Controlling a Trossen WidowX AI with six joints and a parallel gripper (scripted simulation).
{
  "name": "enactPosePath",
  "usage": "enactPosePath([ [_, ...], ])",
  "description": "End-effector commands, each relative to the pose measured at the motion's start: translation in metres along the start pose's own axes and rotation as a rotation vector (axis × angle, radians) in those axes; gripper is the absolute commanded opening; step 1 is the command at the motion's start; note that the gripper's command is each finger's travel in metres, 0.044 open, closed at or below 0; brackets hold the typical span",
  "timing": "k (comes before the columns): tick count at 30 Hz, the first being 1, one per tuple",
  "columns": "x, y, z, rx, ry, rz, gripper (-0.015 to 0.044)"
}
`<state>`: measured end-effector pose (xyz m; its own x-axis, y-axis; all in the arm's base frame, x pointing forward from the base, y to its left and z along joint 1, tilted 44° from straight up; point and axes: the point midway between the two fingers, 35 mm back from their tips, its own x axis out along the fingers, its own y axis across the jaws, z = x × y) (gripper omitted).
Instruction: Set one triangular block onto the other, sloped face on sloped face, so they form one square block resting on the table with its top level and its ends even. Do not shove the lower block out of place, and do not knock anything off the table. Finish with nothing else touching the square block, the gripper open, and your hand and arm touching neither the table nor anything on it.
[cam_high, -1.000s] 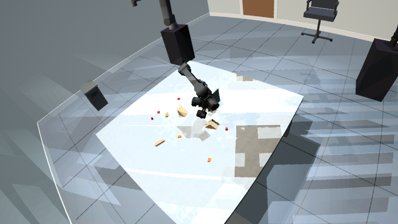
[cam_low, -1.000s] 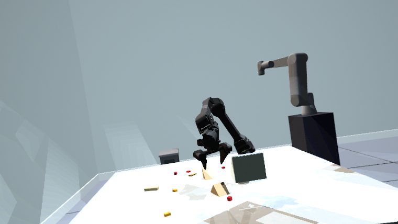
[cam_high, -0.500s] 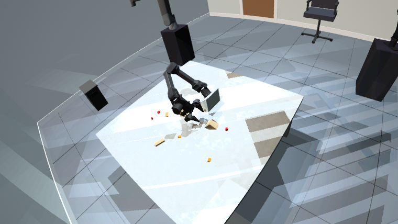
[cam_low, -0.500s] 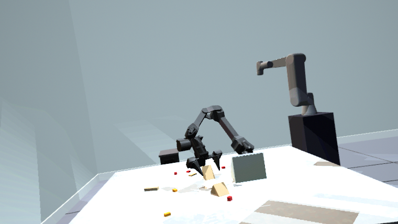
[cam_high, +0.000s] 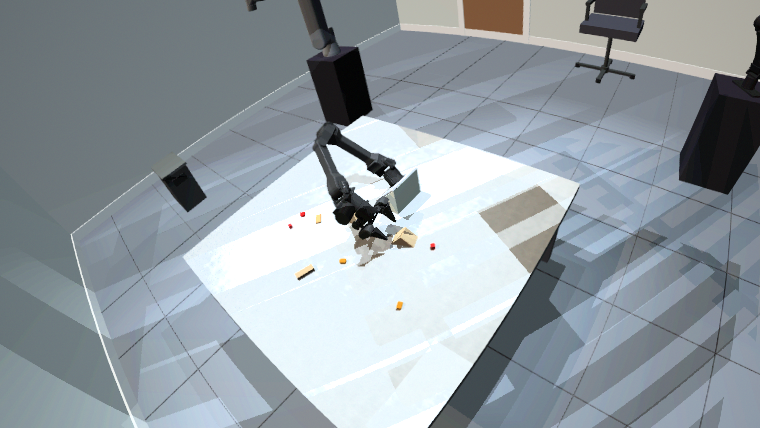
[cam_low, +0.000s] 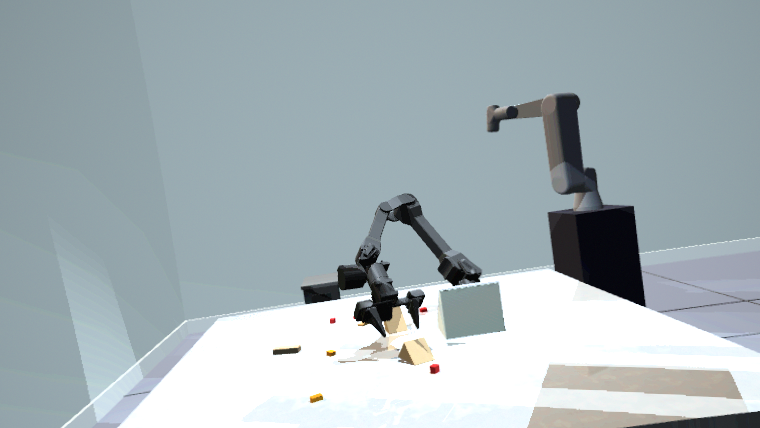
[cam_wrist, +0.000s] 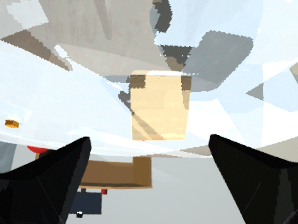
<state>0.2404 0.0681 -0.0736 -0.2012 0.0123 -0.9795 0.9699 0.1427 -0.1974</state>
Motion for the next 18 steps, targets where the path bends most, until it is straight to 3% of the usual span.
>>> enactPosePath([
  [1, 0.035, -0.006, 0.0, 0.002, 0.005, -0.017, 0.044],
  [5, 0.062, -0.01, 0.0, 0.002, 0.005, -0.017, 0.044],
  [18, 0.063, -0.011, 0.0, 0.002, 0.005, -0.017, 0.044],
])
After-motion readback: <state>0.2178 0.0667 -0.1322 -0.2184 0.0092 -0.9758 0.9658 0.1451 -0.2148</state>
